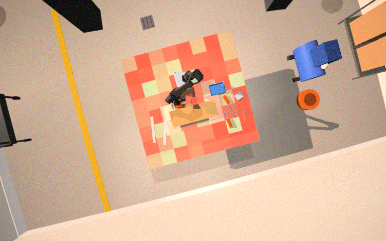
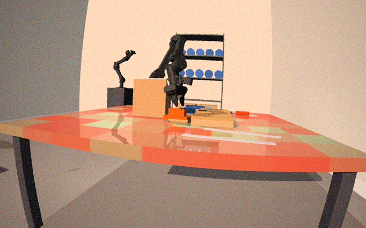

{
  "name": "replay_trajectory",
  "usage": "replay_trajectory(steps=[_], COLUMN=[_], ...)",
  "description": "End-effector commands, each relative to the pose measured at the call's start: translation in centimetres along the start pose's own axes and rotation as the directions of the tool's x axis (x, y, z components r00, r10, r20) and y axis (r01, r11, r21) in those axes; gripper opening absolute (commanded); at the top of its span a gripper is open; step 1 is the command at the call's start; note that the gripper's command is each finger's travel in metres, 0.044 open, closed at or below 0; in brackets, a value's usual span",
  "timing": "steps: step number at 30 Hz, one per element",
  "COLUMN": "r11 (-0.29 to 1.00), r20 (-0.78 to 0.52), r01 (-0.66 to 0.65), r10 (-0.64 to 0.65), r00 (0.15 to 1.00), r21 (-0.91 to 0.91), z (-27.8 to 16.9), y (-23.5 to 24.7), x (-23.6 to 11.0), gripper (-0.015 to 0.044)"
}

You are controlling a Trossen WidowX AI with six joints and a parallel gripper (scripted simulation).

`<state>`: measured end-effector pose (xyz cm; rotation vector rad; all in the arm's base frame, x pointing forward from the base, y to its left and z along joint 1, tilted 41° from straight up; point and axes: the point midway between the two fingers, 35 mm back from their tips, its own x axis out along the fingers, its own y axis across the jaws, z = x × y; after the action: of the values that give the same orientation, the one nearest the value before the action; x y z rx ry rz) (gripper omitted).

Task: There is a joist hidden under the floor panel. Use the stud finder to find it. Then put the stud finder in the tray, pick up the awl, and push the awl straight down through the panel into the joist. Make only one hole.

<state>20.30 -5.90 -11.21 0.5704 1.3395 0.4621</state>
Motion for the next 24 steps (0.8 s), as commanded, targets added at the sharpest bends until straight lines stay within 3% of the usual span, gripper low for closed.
replay_trajectory(steps=[1, 24], r11=[1.000, 1.000], r20=[-0.006, -0.006], r01=[-0.012, -0.014], r10=[0.012, 0.014], r00=[1.000, 1.000], r21=[0.011, 0.011], z=[-0.5, -1.6], y=[0.2, 0.4], x=[0.8, 4.1], gripper=[0.0440, 0.0440])
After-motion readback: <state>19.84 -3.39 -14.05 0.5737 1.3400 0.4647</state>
